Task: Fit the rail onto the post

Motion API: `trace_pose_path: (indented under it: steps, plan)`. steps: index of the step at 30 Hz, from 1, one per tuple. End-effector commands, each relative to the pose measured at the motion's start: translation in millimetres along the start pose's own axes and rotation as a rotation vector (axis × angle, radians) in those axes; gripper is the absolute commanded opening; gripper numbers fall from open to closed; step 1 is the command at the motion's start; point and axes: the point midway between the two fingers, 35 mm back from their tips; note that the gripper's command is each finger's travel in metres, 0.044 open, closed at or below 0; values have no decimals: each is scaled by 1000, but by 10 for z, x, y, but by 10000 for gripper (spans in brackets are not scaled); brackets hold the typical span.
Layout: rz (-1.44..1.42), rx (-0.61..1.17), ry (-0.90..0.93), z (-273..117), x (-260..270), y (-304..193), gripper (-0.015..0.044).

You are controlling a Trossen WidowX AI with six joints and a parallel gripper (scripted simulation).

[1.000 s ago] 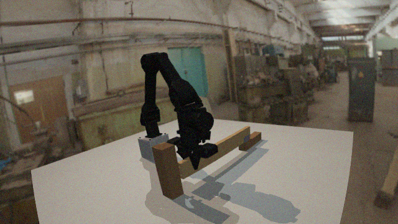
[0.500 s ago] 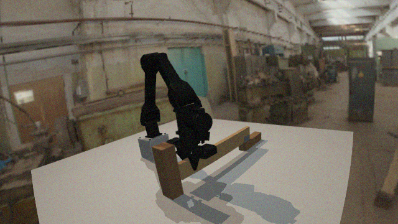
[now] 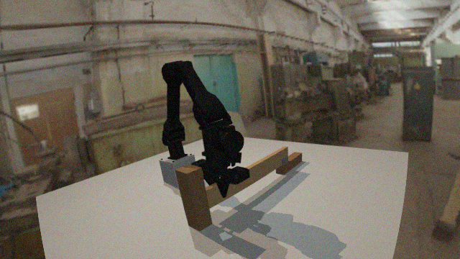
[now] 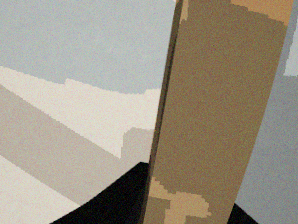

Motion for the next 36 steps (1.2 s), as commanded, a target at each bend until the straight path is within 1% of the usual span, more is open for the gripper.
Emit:
trace_pose_path:
  steps: [1, 36]
  plan:
    - [0, 3, 0, -8, 0, -29, 0]
    - [0, 4, 0, -5, 5, -139, 0]
Point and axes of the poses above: the point midway between the two fingers, 35 mm back from their tips, its own z axis out along the fingers, its own x axis across the jaws, y = z × x, and after that the axes turned 2 degrees about -z, right-handed
